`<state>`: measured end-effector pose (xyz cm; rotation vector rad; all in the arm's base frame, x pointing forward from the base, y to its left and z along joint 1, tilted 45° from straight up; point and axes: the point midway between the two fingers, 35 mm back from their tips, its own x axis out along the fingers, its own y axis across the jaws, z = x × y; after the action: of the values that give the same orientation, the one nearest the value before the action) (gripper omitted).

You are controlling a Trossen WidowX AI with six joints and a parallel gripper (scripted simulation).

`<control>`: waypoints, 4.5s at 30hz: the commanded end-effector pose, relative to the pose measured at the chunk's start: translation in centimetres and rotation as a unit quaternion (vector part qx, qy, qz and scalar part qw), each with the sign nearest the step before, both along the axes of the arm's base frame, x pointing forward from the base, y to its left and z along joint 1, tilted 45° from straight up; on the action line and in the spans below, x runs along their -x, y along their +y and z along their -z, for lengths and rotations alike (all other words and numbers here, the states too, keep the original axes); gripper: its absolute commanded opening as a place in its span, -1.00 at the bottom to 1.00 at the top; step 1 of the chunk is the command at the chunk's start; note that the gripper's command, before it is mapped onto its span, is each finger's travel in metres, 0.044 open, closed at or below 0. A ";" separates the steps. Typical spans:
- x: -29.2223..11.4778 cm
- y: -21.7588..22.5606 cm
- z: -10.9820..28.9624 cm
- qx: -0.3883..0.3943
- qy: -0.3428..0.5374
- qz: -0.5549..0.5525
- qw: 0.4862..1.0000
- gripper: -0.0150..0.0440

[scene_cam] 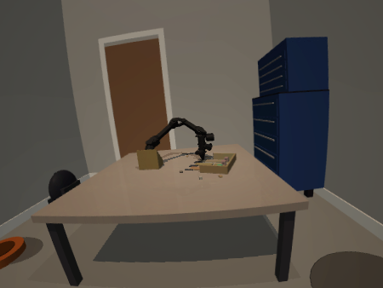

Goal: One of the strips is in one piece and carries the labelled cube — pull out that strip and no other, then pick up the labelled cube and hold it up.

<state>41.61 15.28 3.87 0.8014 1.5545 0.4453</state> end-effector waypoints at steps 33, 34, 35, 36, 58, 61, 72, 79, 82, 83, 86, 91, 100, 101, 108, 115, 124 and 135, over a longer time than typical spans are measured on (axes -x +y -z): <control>1.8 0.6 -0.1 0.001 0.001 0.001 1.000 -0.49; 2.0 0.6 -0.1 0.001 0.001 0.001 1.000 -0.49; 2.1 0.7 -0.1 0.001 0.002 0.001 1.000 -0.49; 2.3 0.7 -0.1 0.001 0.002 0.001 1.000 -0.49; 2.2 0.3 -0.6 0.001 0.002 0.001 1.000 -0.49; 2.7 0.5 -0.6 0.001 0.002 0.001 1.000 -0.49; 4.3 1.1 -0.6 0.001 0.002 0.001 1.000 -0.49; 5.4 1.4 -0.7 0.001 0.002 0.001 1.000 -0.49; 5.8 1.5 -0.8 0.001 0.003 0.001 1.000 -0.49; 5.9 1.5 -0.8 0.001 0.003 0.001 1.000 -0.49; 6.4 1.6 -0.9 0.001 0.003 0.001 1.000 -0.49; 7.2 1.8 -1.0 0.001 0.003 0.001 1.000 -0.49; 8.4 2.1 -1.2 0.000 0.003 0.001 1.000 -0.49; 8.6 2.1 -1.2 0.000 0.003 0.001 1.000 -0.49; 9.7 2.4 -1.3 0.000 0.004 0.001 1.000 -0.49; 10.7 2.6 -1.5 0.000 0.004 0.001 1.000 -0.49; 12.0 2.9 -1.7 0.000 0.004 0.001 1.000 -0.49; 13.6 3.2 -2.0 0.000 0.005 0.001 1.000 -0.49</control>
<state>29.31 17.94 6.18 0.8106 1.5299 0.4346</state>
